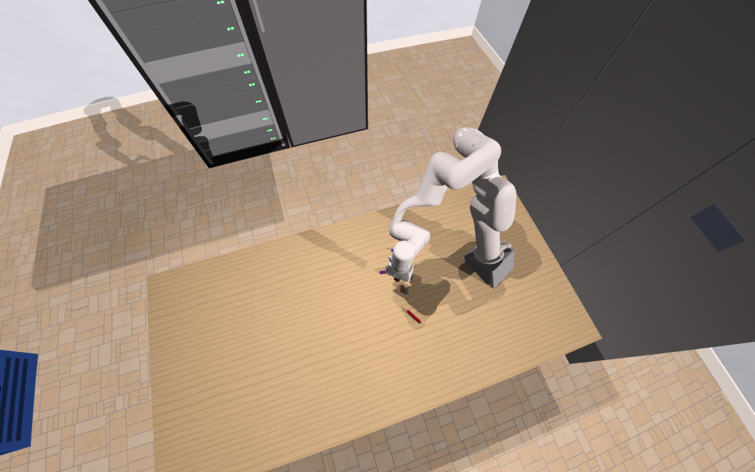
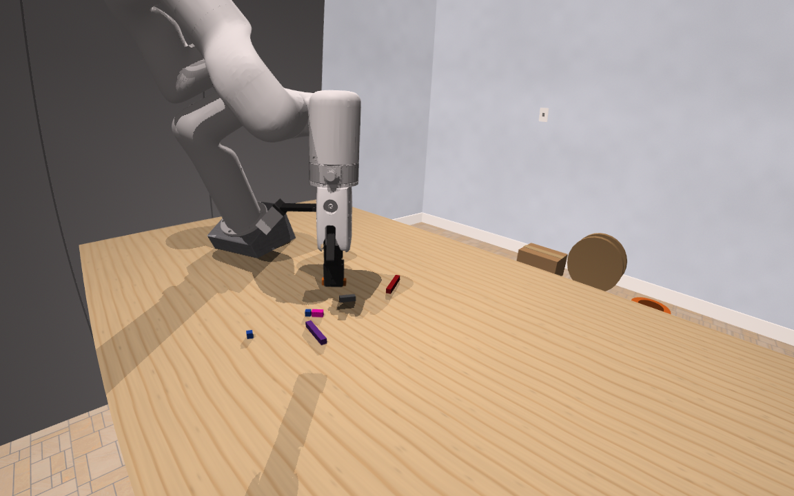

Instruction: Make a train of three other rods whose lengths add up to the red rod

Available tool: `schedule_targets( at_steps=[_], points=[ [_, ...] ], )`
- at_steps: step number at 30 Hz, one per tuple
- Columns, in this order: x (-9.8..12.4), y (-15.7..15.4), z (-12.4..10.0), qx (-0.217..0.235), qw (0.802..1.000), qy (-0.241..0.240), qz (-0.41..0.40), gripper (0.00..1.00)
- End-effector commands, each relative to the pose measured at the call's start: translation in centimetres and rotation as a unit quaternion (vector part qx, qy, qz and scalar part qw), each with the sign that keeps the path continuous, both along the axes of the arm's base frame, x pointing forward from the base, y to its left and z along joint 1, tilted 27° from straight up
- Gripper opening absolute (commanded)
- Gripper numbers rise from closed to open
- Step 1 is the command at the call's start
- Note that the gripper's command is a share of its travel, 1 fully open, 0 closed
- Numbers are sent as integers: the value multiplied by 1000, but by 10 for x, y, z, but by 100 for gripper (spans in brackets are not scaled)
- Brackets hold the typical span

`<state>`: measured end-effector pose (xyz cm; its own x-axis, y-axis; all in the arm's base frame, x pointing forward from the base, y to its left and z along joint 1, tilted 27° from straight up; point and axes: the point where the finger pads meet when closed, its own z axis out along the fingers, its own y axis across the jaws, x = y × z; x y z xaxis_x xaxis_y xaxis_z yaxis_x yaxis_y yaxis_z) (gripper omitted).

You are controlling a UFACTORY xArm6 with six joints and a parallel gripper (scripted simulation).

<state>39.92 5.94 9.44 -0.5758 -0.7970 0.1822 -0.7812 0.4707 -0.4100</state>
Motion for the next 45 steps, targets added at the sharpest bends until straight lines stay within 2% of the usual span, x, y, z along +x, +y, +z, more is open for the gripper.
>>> schedule_targets(
  at_steps=[1, 11, 45],
  points=[
    [6, -6, -15, 0, 1000, -2, 0, 4],
    [13, -17, -41, 0, 1000, -2, 0, 4],
    [14, -18, -44, 0, 1000, -2, 0, 4]
  ],
)
